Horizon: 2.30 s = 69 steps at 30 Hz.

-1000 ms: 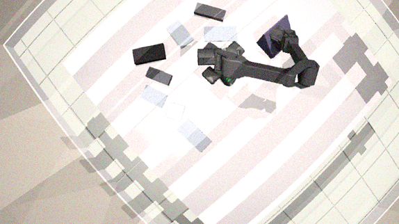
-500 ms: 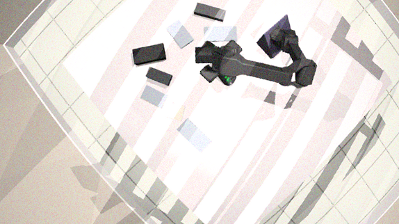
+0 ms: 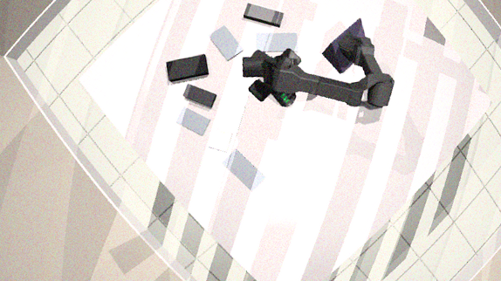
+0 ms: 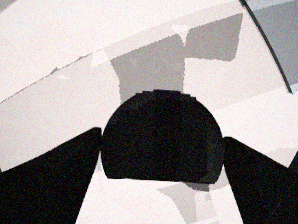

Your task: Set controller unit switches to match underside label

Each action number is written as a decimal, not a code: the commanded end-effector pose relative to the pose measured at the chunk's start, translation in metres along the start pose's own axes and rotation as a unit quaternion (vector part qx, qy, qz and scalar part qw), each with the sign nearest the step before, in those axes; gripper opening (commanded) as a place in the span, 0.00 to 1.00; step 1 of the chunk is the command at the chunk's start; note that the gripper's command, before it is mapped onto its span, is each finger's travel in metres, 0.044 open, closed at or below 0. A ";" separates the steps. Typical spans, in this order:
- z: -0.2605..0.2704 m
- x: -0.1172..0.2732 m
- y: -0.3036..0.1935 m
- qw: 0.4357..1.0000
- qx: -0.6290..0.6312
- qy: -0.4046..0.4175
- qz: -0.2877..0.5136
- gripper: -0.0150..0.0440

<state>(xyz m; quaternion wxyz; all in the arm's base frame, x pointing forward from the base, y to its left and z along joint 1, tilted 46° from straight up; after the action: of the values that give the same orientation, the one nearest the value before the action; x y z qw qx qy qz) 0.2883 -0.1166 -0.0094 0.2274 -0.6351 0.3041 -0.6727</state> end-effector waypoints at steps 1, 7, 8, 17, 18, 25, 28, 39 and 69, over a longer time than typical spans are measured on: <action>0.000 -0.009 -0.001 1.000 0.003 -0.010 0.009 0.83; 0.000 -0.012 0.003 1.000 0.003 -0.009 0.009 0.83; 0.000 -0.013 0.003 1.000 0.003 -0.009 0.009 0.83; 0.001 -0.017 0.008 1.000 0.003 -0.009 0.009 0.83; 0.001 -0.018 0.009 1.000 0.003 -0.009 0.009 0.83; 0.001 -0.022 0.012 1.000 0.003 -0.009 0.009 0.83; 0.001 -0.023 0.014 1.000 0.003 -0.009 0.009 0.83; 0.002 -0.030 0.019 1.000 0.003 -0.009 0.009 0.83; 0.003 -0.049 0.032 1.000 0.003 -0.009 0.009 0.83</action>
<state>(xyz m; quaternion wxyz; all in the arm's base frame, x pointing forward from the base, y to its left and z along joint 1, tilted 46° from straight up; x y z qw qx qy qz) 0.2940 -0.1137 -0.0637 0.2317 -0.6364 0.2959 -0.6737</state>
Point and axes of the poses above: the point midway between the two fingers, 35 mm back from their tips, its own x axis back along the fingers, its own z axis across the jaws, y = z × x, the point moved 2 cm from there along x, back along the fingers, and after that the axes turned 6 degrees about -x, right-handed, at the moved point
